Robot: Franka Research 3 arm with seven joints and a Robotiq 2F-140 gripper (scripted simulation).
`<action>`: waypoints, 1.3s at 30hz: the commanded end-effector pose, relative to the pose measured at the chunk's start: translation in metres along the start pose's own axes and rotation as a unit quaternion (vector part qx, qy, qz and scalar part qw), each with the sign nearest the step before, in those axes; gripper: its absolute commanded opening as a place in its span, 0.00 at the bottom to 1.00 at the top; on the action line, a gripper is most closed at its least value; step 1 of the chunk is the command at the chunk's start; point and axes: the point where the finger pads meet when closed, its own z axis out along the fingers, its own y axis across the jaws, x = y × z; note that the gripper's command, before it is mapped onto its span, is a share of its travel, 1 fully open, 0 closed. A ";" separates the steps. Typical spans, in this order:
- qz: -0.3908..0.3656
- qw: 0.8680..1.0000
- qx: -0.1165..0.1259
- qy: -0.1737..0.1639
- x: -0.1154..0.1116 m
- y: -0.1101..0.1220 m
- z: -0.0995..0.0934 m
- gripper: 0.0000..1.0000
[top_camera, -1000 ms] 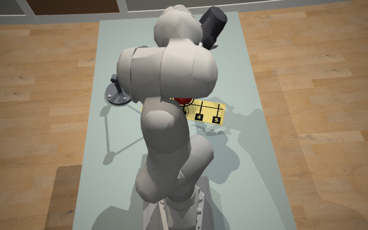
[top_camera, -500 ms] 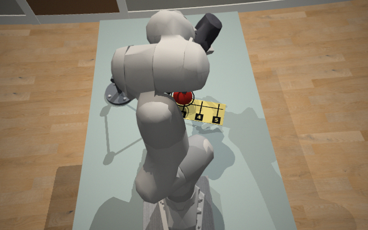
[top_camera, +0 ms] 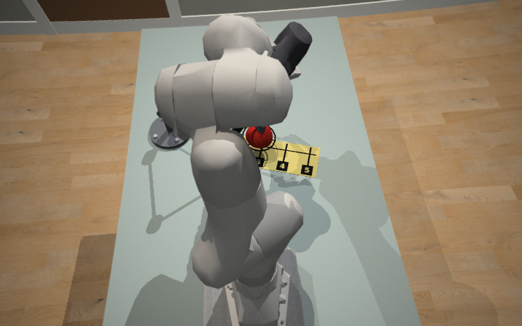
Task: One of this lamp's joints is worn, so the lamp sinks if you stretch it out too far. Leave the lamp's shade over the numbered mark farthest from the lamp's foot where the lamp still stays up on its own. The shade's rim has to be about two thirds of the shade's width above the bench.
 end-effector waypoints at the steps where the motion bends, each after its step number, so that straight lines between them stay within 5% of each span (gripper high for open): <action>1: -0.016 1.000 0.008 -0.002 -0.001 -0.006 0.000 1.00; 5: -0.019 1.000 0.009 -0.002 -0.002 -0.007 0.001 1.00; 6: -0.018 1.000 0.009 -0.002 -0.002 -0.007 0.001 0.10; 39: -0.009 1.000 0.005 -0.002 -0.001 -0.004 0.001 0.10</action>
